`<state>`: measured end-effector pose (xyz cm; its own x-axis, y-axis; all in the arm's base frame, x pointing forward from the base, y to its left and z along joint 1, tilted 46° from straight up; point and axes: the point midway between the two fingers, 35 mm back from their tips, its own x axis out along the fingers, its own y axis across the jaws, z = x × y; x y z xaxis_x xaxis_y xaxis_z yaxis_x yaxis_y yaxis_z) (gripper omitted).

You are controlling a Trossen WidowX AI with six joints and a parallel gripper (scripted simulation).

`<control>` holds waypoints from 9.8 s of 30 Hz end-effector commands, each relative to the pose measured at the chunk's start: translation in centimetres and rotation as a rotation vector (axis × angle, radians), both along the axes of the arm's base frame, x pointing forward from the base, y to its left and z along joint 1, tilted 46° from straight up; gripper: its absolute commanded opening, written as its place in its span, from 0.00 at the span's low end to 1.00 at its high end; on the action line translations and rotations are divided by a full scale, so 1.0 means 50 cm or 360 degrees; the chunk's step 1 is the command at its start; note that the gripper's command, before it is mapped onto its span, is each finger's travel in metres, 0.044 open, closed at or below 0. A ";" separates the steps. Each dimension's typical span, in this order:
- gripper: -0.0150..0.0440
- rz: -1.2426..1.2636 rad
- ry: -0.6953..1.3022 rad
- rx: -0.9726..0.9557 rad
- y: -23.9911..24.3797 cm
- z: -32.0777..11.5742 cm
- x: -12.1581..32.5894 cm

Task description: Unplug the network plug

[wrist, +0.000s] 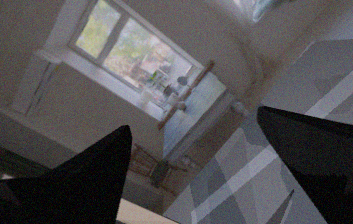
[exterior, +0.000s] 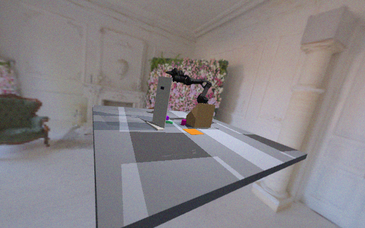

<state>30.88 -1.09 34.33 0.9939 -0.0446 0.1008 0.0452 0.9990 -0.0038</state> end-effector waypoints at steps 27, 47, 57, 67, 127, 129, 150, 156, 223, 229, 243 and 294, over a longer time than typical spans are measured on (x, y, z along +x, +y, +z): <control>0.52 0.0378 0.0513 0.0913 0.135 -0.389 0.020; 0.52 0.0430 0.0727 0.1208 0.175 -0.495 -0.006; 0.52 0.0431 0.0724 0.1208 0.183 -0.500 0.054; 0.52 0.0432 0.0723 0.1208 0.187 -0.506 0.088; 0.25 0.0434 0.0718 0.1207 0.201 -0.514 0.199; 0.25 0.0434 0.0718 0.1207 0.201 -0.514 0.198; 0.25 0.0434 0.0719 0.1207 0.195 -0.509 0.175; 0.25 0.0433 0.0719 0.1207 0.194 -0.509 0.168; 0.25 0.0432 0.0723 0.1208 0.201 -0.522 0.089; 0.25 0.0432 0.0723 0.1208 0.202 -0.523 0.082; 0.25 0.0432 0.0724 0.1209 0.204 -0.526 0.065; 0.25 0.0230 0.1080 0.0979 0.257 -0.549 0.030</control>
